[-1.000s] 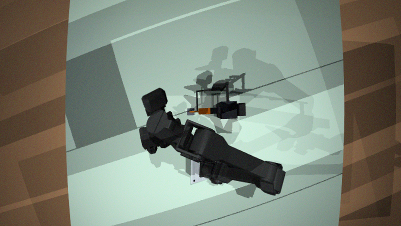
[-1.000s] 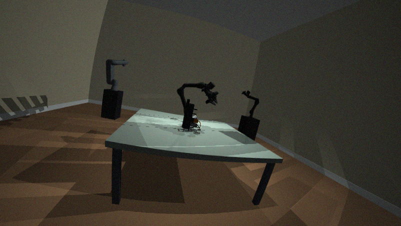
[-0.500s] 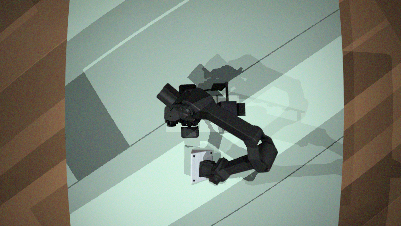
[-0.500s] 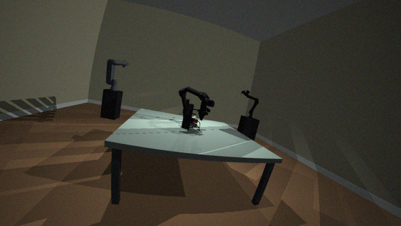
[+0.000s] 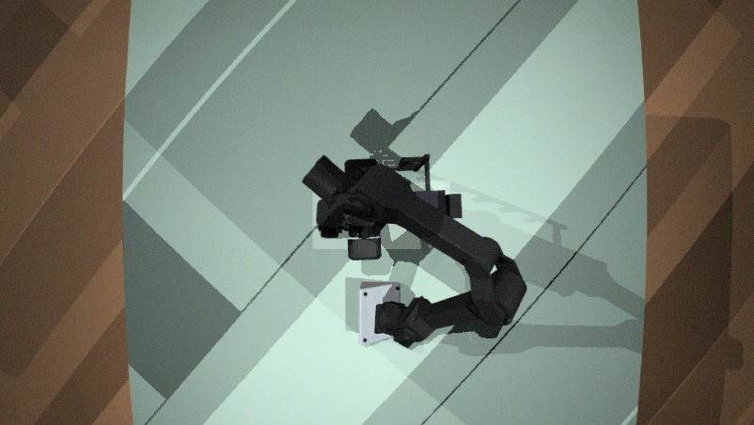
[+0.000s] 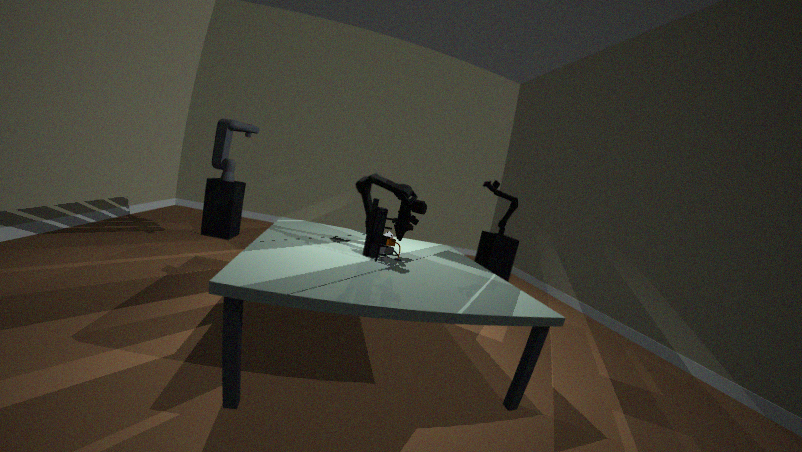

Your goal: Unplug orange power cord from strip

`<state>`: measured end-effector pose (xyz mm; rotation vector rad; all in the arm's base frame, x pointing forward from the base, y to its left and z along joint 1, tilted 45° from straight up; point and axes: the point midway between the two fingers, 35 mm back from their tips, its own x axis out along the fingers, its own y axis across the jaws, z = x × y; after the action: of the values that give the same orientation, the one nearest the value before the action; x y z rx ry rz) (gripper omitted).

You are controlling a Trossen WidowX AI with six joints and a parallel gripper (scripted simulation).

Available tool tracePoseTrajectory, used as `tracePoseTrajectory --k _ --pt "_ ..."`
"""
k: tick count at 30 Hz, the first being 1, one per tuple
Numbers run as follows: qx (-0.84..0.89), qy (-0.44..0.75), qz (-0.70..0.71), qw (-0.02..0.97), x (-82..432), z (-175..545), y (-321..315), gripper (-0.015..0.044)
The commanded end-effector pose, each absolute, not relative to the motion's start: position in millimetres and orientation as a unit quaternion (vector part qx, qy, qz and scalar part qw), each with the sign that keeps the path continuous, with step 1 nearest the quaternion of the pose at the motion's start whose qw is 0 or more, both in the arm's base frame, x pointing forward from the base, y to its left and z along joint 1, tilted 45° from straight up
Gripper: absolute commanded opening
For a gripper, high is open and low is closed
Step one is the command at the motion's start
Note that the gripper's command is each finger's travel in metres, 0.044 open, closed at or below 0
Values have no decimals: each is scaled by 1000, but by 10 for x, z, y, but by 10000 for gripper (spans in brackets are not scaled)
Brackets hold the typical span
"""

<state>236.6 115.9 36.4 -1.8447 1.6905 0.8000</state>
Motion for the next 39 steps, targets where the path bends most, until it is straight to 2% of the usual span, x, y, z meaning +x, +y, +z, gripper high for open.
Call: tracePoseTrajectory --k 1,30,34,39 --pt "-681 621 294 252 2372 419 1106 160" --pt "-682 622 293 252 2389 487 860 160" --pt "-679 623 294 253 2386 498 878 55" --pt "-679 623 294 253 2386 498 878 22"
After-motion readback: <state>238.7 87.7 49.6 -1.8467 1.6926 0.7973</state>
